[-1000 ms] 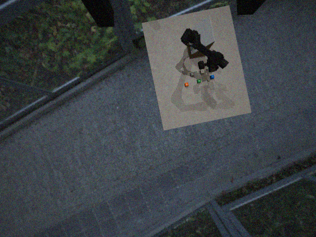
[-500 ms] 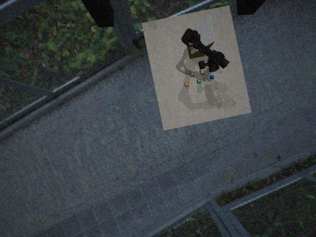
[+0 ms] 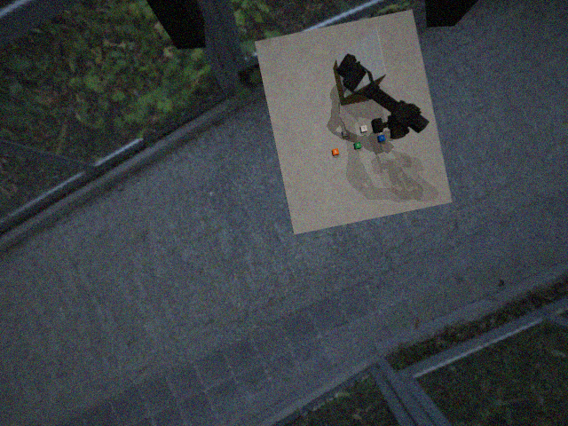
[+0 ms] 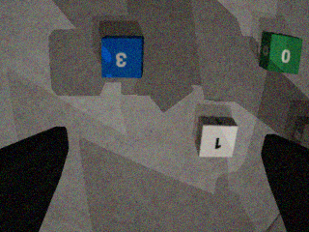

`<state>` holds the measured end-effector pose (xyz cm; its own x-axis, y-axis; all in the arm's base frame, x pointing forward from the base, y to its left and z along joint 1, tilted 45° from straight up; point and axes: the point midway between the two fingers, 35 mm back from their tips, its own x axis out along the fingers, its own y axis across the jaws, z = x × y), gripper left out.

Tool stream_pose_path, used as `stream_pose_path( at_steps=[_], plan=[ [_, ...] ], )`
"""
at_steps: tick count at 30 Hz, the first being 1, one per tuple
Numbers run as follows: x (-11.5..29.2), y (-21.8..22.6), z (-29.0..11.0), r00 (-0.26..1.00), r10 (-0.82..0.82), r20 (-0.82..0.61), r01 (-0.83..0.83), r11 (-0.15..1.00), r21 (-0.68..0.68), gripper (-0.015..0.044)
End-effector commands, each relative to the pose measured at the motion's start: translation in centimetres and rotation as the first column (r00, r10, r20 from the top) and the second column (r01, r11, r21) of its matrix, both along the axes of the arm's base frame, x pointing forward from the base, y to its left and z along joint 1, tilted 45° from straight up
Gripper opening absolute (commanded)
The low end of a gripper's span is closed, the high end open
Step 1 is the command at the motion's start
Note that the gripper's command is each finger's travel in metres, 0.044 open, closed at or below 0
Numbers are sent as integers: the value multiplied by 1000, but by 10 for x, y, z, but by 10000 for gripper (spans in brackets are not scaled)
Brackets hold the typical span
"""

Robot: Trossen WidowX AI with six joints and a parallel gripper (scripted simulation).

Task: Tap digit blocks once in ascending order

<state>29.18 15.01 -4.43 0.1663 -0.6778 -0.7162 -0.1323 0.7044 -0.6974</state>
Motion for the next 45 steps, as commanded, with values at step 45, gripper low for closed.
stream_pose_path(
  at_steps=[45],
  plan=[
    [50, -72, 75, 1000, -4, -3, 4, 1000, -5, 400]
  ],
)
